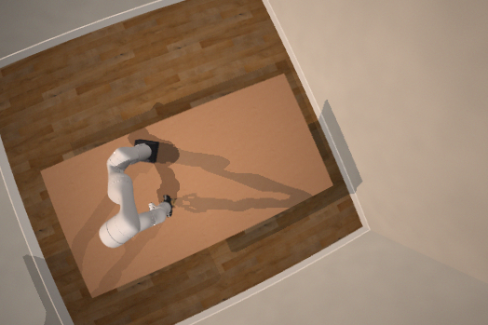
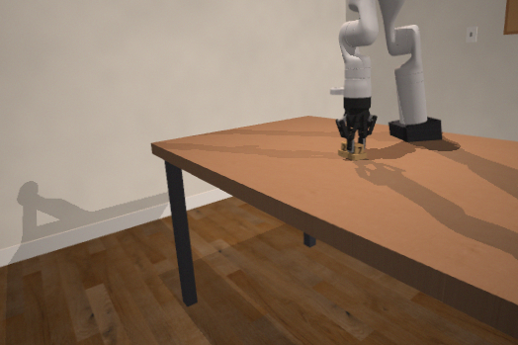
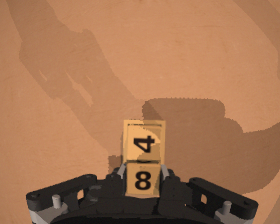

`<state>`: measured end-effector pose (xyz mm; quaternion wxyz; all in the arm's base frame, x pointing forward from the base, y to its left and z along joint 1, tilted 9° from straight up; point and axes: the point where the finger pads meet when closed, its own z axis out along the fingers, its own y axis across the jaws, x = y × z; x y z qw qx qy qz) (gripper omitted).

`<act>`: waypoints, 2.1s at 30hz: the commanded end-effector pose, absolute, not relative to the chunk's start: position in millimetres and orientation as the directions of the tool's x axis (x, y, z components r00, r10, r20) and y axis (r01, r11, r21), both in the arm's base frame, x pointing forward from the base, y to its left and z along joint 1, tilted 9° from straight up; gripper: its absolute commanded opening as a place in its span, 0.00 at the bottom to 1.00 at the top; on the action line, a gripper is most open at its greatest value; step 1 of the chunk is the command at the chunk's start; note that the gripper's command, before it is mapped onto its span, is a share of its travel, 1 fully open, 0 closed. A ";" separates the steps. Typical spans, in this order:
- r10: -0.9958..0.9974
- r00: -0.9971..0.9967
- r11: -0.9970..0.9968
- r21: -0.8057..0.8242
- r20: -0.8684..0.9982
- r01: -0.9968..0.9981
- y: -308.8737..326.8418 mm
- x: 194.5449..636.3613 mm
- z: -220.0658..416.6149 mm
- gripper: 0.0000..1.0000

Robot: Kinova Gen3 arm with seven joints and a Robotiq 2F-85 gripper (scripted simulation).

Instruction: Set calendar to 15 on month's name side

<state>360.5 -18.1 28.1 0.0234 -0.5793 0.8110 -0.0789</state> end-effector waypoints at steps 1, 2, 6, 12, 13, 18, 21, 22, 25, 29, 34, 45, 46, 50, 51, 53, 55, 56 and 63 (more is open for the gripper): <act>-0.943 -0.328 0.316 -0.156 0.053 -0.936 -18.0 360.8 28.5 0.28; -0.943 -0.328 0.316 -0.156 0.053 -0.936 -18.0 360.8 28.5 0.28; -0.943 -0.328 0.316 -0.156 0.053 -0.936 -18.0 360.8 28.5 0.28; -0.943 -0.328 0.316 -0.156 0.053 -0.936 -18.0 360.8 28.5 0.28; -0.943 -0.328 0.316 -0.156 0.053 -0.936 -18.0 360.8 28.5 0.28; -0.943 -0.328 0.316 -0.156 0.053 -0.936 -18.0 360.8 28.5 0.28; -0.943 -0.328 0.316 -0.156 0.053 -0.936 -18.0 360.8 28.5 0.32; -0.943 -0.328 0.316 -0.156 0.053 -0.936 -18.0 360.8 28.5 0.32; -0.943 -0.328 0.316 -0.156 0.053 -0.936 -18.0 360.8 28.5 0.36; -0.943 -0.328 0.316 -0.156 0.053 -0.936 -18.0 360.8 28.5 0.40; -0.943 -0.328 0.316 -0.156 0.053 -0.936 -18.0 360.8 28.5 0.48; -0.943 -0.328 0.316 -0.156 0.053 -0.936 -18.0 360.8 28.5 0.48; -0.943 -0.328 0.316 -0.156 0.053 -0.936 -17.9 360.8 28.6 0.48; -0.943 -0.328 0.316 -0.156 0.053 -0.936 -17.6 360.4 31.8 0.48; -0.943 -0.328 0.316 -0.156 0.053 -0.936 -17.4 360.2 33.5 0.48; -0.943 -0.328 0.316 -0.156 0.053 -0.936 -17.0 359.6 38.1 0.48; -0.943 -0.328 0.316 -0.156 0.053 -0.936 -16.4 358.8 44.2 0.48; -0.943 -0.328 0.316 -0.156 0.053 -0.936 -16.0 358.3 47.7 0.48; -0.943 -0.328 0.316 -0.156 0.053 -0.936 -13.8 355.5 69.0 0.48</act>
